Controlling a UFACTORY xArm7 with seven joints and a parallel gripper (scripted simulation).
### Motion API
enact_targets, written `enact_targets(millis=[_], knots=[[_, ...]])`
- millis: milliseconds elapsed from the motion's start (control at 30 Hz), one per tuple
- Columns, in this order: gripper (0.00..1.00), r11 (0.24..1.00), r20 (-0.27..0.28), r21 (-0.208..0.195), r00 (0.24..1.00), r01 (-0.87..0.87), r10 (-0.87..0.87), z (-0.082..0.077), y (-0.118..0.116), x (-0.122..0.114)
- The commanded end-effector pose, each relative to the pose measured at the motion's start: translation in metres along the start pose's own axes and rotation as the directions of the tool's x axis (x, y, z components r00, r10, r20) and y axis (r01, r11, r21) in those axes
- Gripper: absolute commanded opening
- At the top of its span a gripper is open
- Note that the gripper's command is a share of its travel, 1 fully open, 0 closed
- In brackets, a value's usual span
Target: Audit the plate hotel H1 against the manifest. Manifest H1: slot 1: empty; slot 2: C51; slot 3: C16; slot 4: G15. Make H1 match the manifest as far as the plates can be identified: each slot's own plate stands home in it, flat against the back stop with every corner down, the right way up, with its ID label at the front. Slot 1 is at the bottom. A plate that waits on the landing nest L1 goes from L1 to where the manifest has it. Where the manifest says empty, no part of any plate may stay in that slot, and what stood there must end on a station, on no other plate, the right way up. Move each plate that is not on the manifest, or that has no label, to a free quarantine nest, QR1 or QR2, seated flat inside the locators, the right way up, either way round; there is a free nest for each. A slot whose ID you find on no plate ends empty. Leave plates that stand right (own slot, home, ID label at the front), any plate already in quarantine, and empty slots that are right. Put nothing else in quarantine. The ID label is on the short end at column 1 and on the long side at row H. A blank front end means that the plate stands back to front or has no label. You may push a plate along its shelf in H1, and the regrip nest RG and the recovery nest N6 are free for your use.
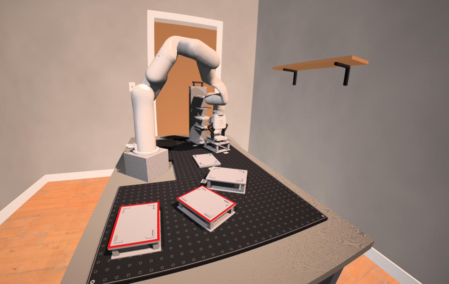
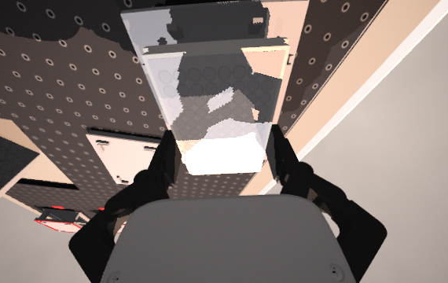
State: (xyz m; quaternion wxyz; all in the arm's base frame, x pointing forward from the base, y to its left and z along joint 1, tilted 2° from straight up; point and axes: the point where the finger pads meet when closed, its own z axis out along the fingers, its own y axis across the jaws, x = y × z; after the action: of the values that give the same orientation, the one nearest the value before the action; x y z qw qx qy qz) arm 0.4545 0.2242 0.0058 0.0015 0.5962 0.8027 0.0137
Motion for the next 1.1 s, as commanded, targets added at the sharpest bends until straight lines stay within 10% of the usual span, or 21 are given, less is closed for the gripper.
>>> enact_targets(millis=[0, 1067], knots=[[0.00, 1.000, 0.000, -0.004, 1.000, 0.000, 0.000, -0.004, 0.002, 0.000], [0.00, 1.000, 0.000, -0.004, 1.000, 0.000, 0.000, -0.019, 0.002, 0.000]])
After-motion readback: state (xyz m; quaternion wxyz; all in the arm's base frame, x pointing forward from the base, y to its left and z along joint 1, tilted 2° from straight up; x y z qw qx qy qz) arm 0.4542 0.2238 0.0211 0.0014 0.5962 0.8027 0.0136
